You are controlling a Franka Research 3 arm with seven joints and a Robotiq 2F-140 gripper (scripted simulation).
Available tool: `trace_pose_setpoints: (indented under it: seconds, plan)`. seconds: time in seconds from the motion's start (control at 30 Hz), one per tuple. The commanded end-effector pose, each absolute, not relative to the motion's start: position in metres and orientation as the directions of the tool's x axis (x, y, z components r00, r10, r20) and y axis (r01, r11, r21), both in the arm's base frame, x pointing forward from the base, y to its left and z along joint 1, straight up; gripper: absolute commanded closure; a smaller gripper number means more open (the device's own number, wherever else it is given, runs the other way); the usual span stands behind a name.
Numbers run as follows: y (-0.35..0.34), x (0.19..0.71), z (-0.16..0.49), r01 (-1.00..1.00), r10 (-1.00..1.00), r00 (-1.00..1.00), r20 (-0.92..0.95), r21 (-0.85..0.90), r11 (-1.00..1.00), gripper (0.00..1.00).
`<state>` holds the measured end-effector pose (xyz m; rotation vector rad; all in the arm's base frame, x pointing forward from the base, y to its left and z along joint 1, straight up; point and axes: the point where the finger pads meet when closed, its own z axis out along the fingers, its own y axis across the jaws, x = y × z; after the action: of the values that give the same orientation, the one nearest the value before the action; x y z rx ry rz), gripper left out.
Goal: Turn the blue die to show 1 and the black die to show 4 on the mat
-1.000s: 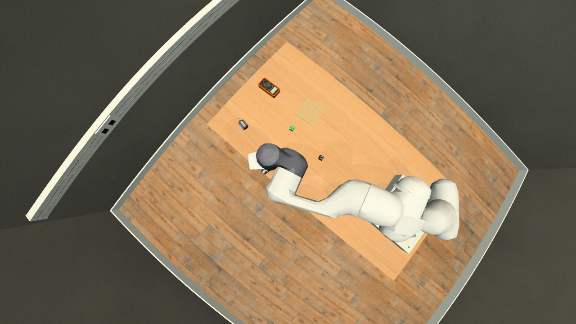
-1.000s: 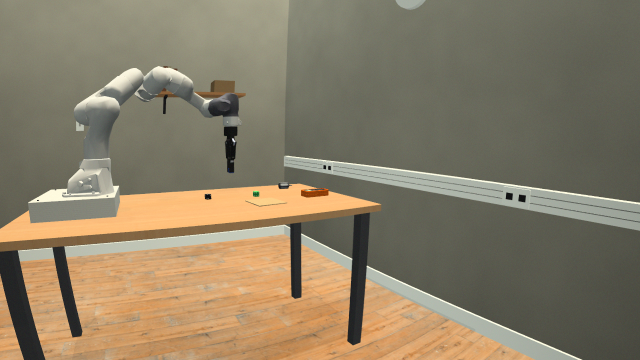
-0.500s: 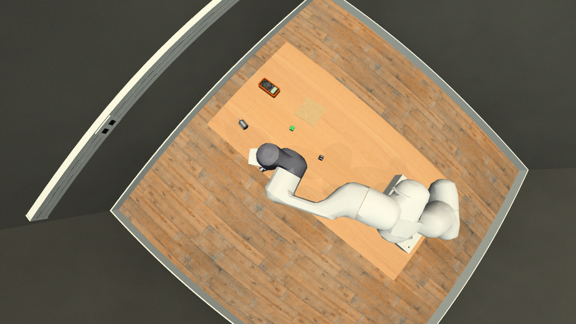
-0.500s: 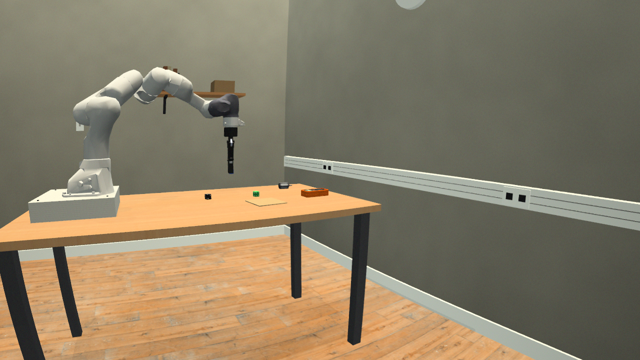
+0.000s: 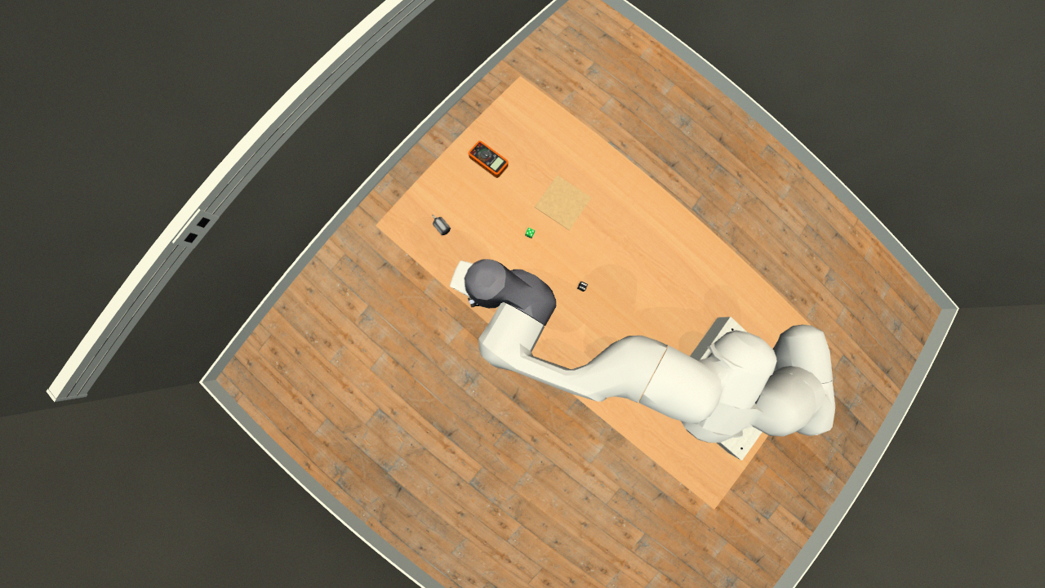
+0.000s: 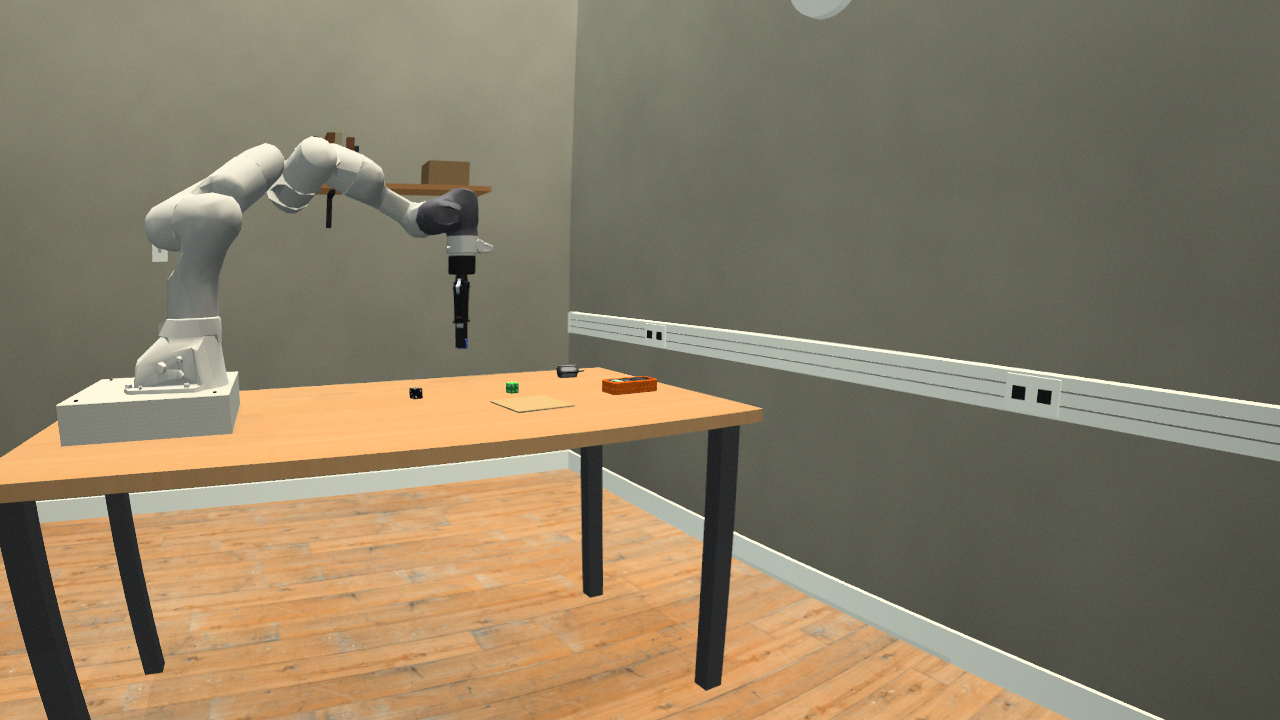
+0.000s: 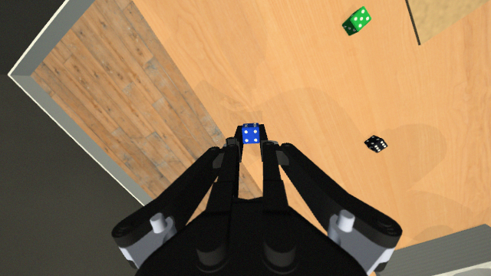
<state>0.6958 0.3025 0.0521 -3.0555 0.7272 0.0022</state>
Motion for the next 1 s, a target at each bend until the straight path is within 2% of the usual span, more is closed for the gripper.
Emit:
trace_pose_setpoints:
  seconds: [0.0, 0.97]
  plan:
    - [0.3048, 0.6940, 0.0519, -0.571, -0.571, 0.821, -0.009, 0.007, -0.821, 0.79]
    - [0.3049, 0.6957, 0.0485, -0.902, -0.902, 0.431, -0.005, 0.012, -0.431, 0.79]
